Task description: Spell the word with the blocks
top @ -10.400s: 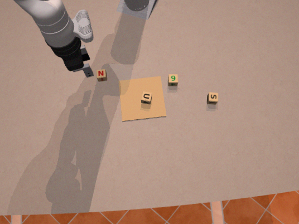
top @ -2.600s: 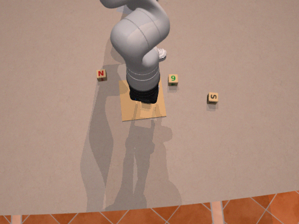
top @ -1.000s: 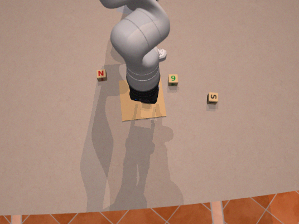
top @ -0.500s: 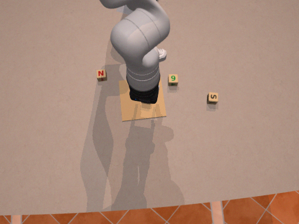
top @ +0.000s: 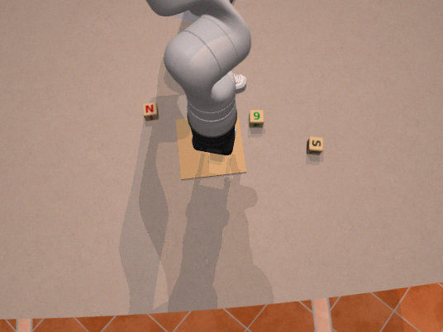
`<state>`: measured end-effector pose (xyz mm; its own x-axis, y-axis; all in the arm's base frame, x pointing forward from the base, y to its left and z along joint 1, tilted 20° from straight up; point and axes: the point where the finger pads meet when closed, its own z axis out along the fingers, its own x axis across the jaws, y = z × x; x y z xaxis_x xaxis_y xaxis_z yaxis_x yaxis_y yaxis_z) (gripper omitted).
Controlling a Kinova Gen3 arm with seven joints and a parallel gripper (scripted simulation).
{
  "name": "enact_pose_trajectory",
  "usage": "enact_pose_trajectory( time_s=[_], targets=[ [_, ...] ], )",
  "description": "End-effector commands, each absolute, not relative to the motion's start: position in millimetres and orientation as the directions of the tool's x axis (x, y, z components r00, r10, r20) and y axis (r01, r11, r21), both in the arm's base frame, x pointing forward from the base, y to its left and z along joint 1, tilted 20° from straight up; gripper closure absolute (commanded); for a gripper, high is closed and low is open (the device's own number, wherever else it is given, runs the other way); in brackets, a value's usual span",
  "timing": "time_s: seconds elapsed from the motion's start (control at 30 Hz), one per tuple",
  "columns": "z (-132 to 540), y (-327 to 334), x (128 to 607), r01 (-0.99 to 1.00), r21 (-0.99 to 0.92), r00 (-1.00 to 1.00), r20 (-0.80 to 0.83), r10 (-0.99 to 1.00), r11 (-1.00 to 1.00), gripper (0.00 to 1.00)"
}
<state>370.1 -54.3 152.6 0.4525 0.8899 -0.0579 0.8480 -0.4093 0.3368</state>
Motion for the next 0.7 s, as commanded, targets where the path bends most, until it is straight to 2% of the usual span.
enact_pose_trajectory(
  time_s=[0.0,0.67],
  targets=[
    [147.5,-54.9,370.3,0.850,0.333,0.452,-0.060,0.890,-0.409,0.00],
    [122.3,-60.3,377.6,0.850,0.333,0.452,-0.060,0.890,-0.409,0.00]
  ],
)
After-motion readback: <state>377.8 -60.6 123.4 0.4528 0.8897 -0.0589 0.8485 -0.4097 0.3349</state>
